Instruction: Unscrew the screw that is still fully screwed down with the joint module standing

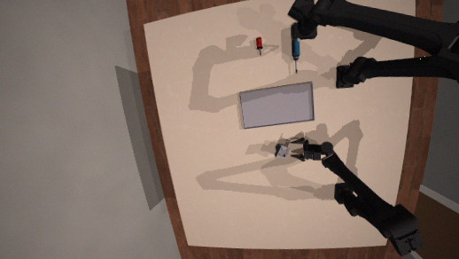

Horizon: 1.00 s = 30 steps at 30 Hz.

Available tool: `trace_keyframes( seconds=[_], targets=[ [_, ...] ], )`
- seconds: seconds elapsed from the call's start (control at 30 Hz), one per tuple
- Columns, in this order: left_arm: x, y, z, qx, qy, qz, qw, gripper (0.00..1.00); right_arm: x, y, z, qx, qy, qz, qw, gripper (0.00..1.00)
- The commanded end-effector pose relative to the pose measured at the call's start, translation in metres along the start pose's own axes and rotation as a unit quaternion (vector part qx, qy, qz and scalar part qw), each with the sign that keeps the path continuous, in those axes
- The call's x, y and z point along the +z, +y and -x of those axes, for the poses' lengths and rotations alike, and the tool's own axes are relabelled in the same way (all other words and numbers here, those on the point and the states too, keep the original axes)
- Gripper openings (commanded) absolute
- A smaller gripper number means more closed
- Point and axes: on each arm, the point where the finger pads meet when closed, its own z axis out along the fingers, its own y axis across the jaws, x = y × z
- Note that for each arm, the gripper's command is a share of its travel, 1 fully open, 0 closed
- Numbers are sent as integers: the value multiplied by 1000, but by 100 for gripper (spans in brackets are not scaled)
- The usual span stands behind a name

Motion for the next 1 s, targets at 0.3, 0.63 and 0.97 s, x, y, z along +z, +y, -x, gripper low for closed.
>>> trace_keyframes(
  seconds=[0.3,0.63,0.97],
  targets=[
    [-1,4,-4,6,5,4,1000,86,-10,9,7,-1,-7,10,1000,65],
    [-8,2,25,-3,0,1,1000,86,-10,9,7,-1,-7,10,1000,65],
    [-11,2,35,-2,1,2,1000,86,-10,9,7,-1,-7,10,1000,65]
  ],
)
